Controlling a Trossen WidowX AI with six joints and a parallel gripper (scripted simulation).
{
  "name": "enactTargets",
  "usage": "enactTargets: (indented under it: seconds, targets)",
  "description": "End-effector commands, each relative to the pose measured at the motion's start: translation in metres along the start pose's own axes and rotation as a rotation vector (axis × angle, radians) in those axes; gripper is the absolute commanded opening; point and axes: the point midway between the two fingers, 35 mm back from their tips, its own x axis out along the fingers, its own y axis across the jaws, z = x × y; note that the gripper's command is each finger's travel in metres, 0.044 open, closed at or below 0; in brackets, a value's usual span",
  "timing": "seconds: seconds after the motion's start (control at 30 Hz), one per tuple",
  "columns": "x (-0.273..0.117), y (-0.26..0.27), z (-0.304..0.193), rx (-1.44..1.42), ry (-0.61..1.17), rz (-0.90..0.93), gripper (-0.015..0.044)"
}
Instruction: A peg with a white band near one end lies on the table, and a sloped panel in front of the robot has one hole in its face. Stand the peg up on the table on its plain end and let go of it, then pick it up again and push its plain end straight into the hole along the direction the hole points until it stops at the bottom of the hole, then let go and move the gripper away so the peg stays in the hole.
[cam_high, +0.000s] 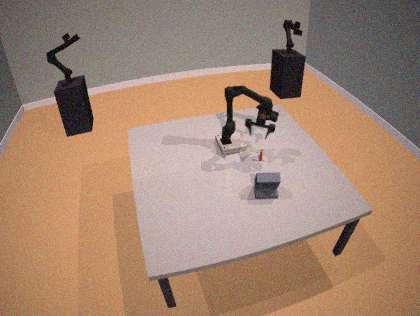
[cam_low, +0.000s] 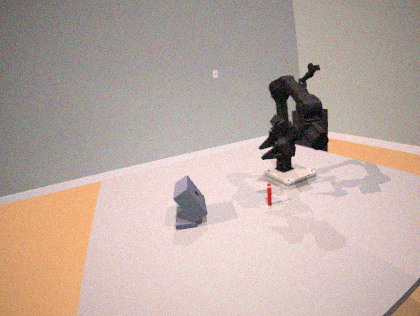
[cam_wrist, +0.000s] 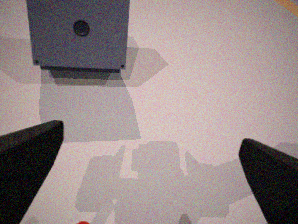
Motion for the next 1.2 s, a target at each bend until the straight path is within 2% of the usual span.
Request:
enactTargets:
  seconds: [0.0, 0.5, 0.97, 1.17]
  targets:
    - [0.009, -0.004, -0.009, -0.012, 0.136, -0.07, 0.044]
    - [0.025, 0.0, -0.037, -0.033, 0.617, -0.138, 0.044]
    - [0.029, 0.03, -0.037, 0.011, 1.02, 0.079, 0.044]
    - [0.03, 0.034, -0.035, 0.018, 1.051, 0.116, 0.044]
